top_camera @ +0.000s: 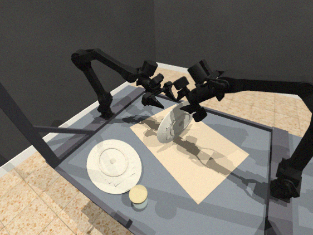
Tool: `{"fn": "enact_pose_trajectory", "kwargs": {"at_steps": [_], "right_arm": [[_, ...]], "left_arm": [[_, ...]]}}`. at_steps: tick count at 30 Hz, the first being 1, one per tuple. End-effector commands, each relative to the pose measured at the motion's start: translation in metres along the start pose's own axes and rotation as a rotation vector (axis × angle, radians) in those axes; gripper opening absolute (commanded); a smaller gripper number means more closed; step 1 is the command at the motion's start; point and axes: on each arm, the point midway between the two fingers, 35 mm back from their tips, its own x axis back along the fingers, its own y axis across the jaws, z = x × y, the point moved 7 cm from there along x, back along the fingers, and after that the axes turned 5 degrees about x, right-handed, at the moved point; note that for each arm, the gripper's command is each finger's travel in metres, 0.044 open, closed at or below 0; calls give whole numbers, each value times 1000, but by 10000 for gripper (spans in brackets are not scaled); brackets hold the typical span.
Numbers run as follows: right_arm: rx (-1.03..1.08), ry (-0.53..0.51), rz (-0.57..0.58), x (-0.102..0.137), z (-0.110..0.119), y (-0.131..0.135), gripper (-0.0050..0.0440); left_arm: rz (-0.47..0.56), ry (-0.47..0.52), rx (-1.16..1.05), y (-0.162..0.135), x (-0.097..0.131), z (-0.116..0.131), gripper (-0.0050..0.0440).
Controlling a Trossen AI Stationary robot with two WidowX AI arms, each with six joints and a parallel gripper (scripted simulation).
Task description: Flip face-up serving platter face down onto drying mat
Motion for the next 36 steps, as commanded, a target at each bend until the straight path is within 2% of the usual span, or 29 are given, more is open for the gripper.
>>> {"fn": "enact_pose_trajectory", "kwargs": {"at_steps": [1,4,5,8,9,14,19,25,36], "right_arm": [[6,2,-31,-1,-1,19,160],[7,3,-27,3,0,14,160],[6,2,-32,-4,-1,23,160],[6,1,-33,-11,-2,28,160],[5,3,-35,-2,1,20,160],[4,3,-35,-3,1,21,160],[-2,1,-33,20,1,17,160],[-2,1,-34,32,1,17,160],[-3,2,-54,74,0,22,160]], "left_arm": [[-4,-22,-25,-1,5,-7,400],[-4,-23,-25,-1,5,-7,400],[-4,-23,-24,0,5,-7,400],[-4,-22,-23,-1,5,-7,400],[-4,-23,-26,-1,4,-7,400],[-8,-31,-25,0,3,-13,400],[-7,-31,-25,0,3,-13,400],[-7,-32,-31,1,3,-13,400],[-7,-32,-31,1,3,-13,400]]}}
